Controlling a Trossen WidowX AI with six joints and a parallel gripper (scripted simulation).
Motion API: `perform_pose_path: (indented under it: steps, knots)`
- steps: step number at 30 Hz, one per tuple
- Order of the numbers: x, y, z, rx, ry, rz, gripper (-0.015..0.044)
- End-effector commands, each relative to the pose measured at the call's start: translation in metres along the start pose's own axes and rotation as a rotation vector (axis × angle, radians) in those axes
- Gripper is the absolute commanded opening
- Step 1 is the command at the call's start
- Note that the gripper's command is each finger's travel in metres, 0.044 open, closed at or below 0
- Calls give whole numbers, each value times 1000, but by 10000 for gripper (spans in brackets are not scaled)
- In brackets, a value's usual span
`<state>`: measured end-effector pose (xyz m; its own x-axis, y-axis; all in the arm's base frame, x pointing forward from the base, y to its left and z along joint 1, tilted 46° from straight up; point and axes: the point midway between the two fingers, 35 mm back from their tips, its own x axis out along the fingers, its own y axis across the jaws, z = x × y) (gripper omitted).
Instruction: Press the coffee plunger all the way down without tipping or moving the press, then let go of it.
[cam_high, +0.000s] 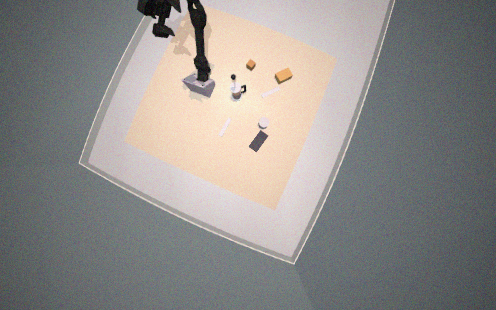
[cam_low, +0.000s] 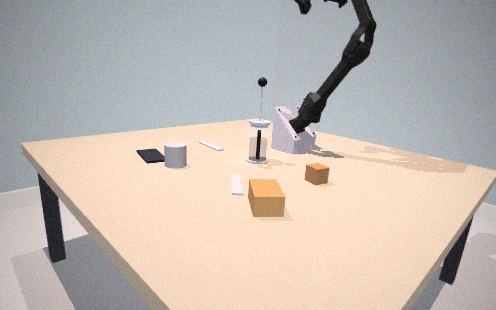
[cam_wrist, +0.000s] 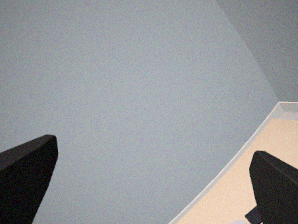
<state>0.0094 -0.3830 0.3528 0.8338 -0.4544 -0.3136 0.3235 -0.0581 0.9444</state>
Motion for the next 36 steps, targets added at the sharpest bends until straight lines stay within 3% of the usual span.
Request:
perform_pose_path:
  steps: [1, 14, 27, 36]
  knots:
    - [2, -1, -2, -8, 7, 0, 426]
    - [85, -65, -121, -484, 421, 73, 440]
    - [109, -103, -234, -826, 714, 280, 440]
    - [107, -128, -266, -843, 729, 298, 440]
